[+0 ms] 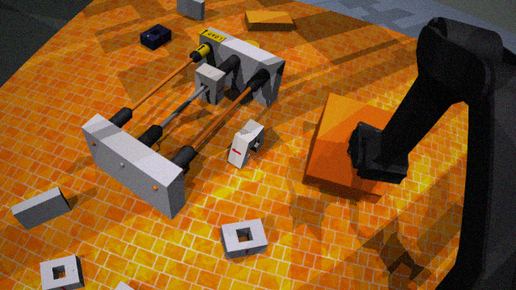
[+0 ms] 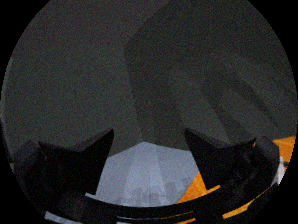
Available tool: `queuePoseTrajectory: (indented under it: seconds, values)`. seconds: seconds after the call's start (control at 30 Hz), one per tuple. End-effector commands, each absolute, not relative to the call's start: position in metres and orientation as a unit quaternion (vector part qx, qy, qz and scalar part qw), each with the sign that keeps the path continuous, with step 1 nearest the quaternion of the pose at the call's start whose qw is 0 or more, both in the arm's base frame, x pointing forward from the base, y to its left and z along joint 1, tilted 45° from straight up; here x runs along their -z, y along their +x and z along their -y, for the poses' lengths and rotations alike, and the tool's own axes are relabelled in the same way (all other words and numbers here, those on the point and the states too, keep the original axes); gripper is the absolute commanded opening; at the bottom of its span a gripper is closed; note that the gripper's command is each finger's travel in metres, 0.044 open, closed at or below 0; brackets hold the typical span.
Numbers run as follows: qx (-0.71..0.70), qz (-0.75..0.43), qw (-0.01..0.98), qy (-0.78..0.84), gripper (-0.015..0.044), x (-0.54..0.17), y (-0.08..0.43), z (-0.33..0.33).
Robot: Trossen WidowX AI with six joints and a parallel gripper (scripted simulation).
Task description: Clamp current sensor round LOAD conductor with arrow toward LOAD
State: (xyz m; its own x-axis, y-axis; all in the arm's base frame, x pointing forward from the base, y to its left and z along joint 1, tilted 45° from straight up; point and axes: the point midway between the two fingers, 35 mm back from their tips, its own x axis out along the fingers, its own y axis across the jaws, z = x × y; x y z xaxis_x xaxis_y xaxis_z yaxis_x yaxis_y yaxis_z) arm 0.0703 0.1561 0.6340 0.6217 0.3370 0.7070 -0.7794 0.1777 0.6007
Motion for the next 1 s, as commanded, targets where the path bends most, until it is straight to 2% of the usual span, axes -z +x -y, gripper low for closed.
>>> queuePoseTrajectory:
  seconds: [0.0, 0.23, 0.5, 0.77, 0.97]
  values:
    - [-0.354, 0.263, 0.779, 0.445, 0.044, -0.62, 0.089, -0.165]
    - [-0.301, 0.303, 0.853, 0.3, 0.044, -0.581, 0.138, -0.18]
    - [-0.223, 0.275, 0.924, 0.148, 0.044, -0.516, 0.213, -0.166]
    - [-0.129, 0.181, 0.974, 0.04, 0.044, -0.433, 0.282, -0.109]
    - [-0.049, 0.085, 0.995, 0.002, 0.044, -0.364, 0.312, -0.043]
